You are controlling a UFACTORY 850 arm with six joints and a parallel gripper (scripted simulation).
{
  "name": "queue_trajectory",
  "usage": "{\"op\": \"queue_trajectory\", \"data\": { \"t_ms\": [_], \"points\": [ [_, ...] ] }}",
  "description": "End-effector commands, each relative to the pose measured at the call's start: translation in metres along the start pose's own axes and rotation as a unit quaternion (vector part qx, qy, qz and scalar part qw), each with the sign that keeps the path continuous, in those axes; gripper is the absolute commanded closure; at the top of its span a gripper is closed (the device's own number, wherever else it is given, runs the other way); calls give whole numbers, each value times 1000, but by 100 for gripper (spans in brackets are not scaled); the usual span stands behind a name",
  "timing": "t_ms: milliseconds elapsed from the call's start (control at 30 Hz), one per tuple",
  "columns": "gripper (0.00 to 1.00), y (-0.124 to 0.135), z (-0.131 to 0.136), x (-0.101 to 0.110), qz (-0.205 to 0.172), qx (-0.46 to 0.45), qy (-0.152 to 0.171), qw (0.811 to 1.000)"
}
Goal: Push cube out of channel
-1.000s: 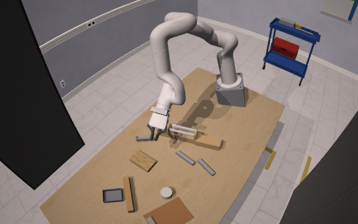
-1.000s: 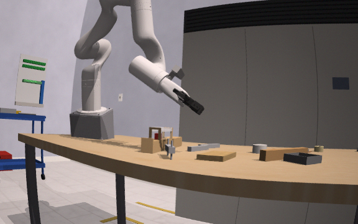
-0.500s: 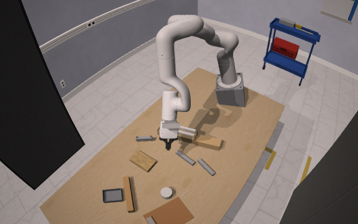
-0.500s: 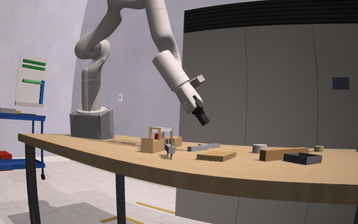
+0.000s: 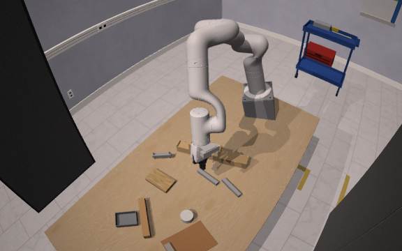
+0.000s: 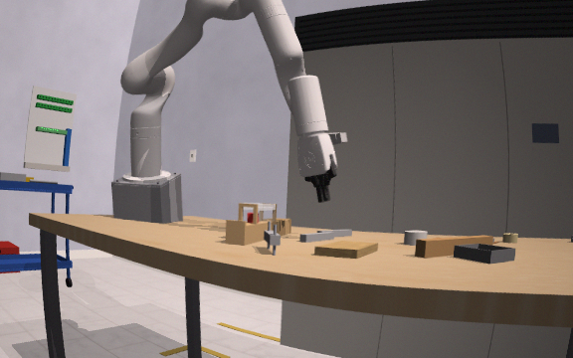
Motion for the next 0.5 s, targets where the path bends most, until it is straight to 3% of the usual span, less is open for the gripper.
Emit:
{"op": "queue_trajectory", "data": {
  "t_ms": [0,133,467],
  "points": [
    [100,-17,-7,6,-40,60,-56,996],
    [100,-25,-11,12,-63,94,-83,990],
    [100,-25,-11,13,-66,97,-86,989]
  ]
}}
Point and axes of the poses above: the point where the finger pads meet when closed, its own x axis back along the fingers, its own z axis across the jaws, y = z × x, the point moved 4 cm from there along x, back along the fingers, and after that the axes turned 15 degrees about x, right-handed, at the moved point
